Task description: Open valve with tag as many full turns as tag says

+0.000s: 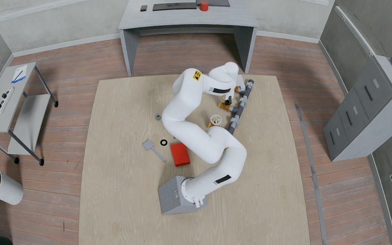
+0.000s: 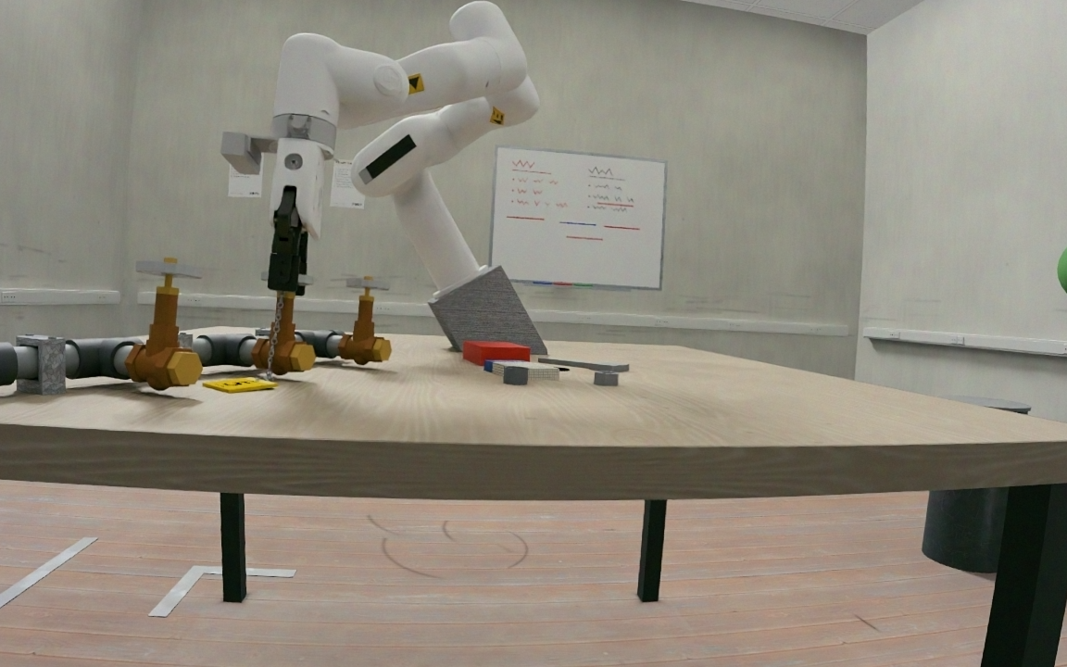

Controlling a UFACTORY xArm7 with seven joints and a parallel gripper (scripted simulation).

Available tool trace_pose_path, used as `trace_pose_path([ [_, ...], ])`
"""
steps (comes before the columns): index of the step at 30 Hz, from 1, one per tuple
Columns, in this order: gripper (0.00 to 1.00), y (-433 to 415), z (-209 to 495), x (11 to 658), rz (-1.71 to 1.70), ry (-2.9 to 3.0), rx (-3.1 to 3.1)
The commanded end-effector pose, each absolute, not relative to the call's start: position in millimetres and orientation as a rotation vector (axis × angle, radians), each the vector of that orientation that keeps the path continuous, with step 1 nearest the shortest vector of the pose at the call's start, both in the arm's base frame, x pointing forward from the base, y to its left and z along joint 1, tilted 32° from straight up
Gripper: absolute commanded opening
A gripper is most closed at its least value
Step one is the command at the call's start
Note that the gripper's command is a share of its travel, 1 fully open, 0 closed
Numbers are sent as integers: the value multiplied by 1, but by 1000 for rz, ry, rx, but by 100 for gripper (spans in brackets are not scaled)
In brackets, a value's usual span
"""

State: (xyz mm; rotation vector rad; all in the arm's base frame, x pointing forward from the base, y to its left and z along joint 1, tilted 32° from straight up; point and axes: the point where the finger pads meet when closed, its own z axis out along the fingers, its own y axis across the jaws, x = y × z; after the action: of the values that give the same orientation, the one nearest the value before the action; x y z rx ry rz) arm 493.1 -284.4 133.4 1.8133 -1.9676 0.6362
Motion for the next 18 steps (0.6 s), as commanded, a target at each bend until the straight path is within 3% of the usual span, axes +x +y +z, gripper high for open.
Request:
trace_pose_path([
  [1,0,-284,136,495,637,-1938,1838],
  [18,0,-284,136,495,491,-1460,2162],
])
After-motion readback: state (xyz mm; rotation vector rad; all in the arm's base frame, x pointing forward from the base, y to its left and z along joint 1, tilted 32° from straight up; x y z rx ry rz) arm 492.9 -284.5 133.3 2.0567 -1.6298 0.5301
